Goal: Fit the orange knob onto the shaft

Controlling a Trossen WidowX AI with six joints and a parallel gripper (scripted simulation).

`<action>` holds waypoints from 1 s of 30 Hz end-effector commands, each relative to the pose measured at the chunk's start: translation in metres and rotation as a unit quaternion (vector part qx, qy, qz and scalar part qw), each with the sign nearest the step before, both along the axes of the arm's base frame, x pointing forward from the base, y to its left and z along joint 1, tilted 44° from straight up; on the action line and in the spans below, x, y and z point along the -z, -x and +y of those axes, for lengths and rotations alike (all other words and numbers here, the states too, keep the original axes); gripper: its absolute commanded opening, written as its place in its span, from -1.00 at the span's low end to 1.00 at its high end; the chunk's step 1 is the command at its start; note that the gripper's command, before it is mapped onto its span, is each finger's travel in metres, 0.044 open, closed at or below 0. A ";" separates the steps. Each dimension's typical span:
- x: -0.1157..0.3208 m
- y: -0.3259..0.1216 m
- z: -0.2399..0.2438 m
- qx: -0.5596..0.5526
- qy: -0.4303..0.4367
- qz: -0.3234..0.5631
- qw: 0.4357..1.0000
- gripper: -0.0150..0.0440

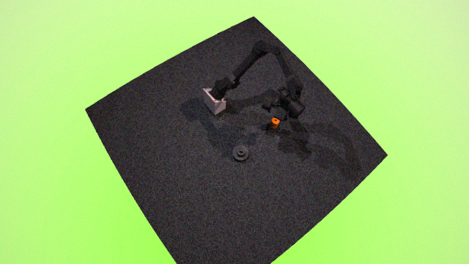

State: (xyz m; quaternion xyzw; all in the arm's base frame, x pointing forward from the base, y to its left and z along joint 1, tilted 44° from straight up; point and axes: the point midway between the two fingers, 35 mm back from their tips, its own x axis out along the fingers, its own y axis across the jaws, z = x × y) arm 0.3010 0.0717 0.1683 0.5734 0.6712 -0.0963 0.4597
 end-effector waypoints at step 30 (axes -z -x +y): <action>0.024 -0.003 0.024 -0.355 0.038 -0.337 0.871 1.00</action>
